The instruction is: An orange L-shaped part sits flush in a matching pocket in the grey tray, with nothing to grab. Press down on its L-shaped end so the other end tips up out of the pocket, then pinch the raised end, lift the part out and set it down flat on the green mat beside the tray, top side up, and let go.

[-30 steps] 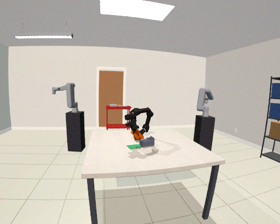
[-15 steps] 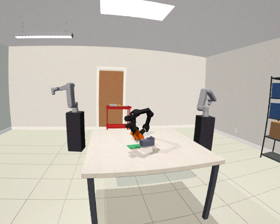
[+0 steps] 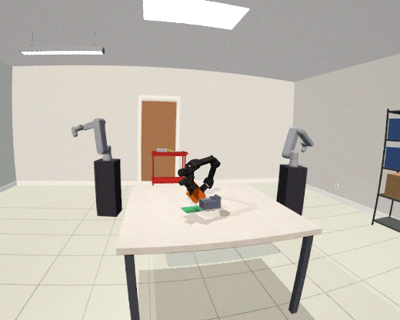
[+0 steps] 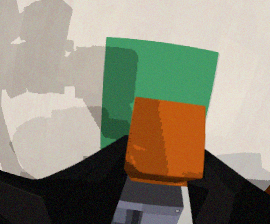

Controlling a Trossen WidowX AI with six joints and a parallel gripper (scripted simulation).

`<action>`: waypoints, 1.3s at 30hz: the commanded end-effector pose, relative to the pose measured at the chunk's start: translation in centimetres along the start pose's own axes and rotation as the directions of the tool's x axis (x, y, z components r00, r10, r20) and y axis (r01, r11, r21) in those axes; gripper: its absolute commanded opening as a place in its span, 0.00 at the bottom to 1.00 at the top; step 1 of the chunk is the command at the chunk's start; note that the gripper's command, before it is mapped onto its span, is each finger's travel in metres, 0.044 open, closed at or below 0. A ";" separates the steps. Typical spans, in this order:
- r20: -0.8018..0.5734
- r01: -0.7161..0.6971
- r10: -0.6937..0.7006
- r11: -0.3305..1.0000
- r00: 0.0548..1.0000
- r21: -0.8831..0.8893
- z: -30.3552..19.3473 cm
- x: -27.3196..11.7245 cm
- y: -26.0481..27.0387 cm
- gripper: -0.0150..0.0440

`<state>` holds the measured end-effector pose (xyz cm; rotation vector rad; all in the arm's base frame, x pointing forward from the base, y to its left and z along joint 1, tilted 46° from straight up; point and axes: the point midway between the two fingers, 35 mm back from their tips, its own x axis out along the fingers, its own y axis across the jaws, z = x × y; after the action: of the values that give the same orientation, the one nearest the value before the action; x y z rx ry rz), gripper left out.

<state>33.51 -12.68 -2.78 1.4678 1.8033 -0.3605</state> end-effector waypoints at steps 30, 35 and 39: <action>-0.006 -0.003 0.003 1.000 1.000 0.004 -0.2 4.4 0.0 0.25; -0.006 -0.003 0.003 1.000 1.000 0.004 -0.2 4.5 0.0 0.25; -0.006 -0.003 0.003 1.000 1.000 0.004 -0.2 4.5 0.0 0.25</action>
<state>33.25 -9.46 -5.77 1.4680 1.8080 -0.3583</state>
